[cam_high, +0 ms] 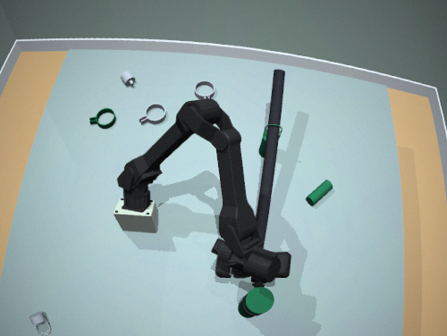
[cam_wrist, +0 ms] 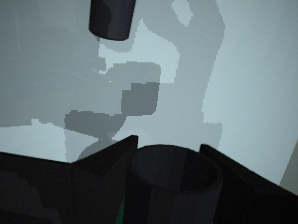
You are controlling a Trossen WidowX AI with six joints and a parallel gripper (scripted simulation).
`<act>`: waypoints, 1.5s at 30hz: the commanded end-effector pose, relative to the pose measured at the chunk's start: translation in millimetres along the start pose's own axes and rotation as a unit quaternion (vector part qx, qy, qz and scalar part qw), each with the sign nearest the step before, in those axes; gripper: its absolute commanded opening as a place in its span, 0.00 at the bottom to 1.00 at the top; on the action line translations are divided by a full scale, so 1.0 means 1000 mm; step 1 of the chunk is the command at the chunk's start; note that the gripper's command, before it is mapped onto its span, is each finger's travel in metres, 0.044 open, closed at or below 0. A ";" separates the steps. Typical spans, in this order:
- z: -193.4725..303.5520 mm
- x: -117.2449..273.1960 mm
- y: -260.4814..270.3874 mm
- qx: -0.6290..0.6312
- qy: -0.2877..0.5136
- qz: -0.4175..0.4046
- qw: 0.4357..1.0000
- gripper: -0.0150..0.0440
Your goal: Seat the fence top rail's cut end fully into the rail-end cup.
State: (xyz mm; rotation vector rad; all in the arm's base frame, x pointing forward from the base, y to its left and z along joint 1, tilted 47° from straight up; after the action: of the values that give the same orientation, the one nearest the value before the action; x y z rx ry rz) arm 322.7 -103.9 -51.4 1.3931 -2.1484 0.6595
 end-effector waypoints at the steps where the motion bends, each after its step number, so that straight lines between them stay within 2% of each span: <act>1: -0.002 -0.001 -0.002 -0.013 0.007 0.001 1.000 0.25; 25: 0.000 0.000 0.001 0.003 -0.001 0.000 1.000 0.25; 41: -0.014 0.011 -0.004 0.001 0.000 0.000 1.000 0.97; 42: -0.017 0.014 -0.005 0.000 0.000 0.000 1.000 1.00; 45: -0.028 0.022 -0.008 -0.002 0.001 -0.001 1.000 1.00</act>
State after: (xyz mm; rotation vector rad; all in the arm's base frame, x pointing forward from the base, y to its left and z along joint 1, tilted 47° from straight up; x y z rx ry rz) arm 323.9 -103.9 -31.1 1.3992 -2.1467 0.6521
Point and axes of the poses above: the point midway between the two fingers, 35 mm back from their tips, its own x axis back along the fingers, its own y axis across the jaws, z = x × y, the point moved 8 cm from there along x, back along the fingers, and after that the axes turned 13 degrees about -x, right-handed, at the moved point
